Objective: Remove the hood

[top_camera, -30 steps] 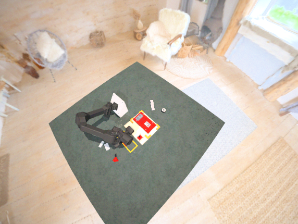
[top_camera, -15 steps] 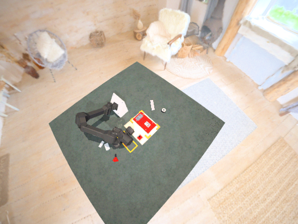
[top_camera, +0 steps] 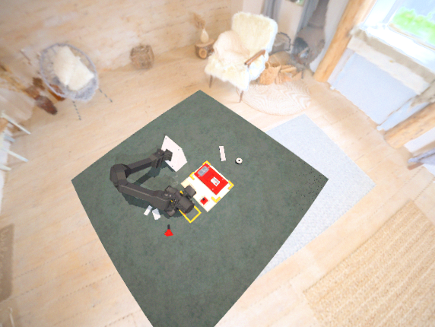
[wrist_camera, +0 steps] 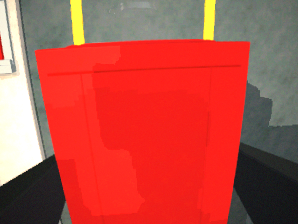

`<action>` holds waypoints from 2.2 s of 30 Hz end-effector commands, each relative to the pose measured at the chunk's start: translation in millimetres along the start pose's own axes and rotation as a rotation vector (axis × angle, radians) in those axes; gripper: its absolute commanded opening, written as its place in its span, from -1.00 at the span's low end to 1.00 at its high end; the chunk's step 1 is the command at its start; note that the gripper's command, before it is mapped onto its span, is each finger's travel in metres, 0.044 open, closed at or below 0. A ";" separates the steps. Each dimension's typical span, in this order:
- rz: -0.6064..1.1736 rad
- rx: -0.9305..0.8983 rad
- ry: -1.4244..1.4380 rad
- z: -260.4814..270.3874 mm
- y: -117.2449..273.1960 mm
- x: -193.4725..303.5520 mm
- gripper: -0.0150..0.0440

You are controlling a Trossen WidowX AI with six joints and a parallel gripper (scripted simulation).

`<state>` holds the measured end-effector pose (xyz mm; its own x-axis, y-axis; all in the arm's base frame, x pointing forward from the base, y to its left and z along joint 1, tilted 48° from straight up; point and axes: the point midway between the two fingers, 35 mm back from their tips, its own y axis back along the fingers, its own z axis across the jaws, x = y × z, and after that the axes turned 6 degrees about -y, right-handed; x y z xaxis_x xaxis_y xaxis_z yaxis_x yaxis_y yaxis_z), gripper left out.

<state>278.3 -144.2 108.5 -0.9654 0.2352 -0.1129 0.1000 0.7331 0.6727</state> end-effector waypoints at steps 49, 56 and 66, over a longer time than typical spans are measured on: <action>-0.001 0.010 0.001 -2.8 -30.1 2.2 -0.49; -0.001 0.010 0.001 -2.9 -33.5 2.2 -0.49; -0.001 0.010 0.001 -3.0 -38.5 2.2 -0.49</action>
<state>271.8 -172.4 85.4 -0.9652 0.2354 -0.1138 0.1013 0.7381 0.6670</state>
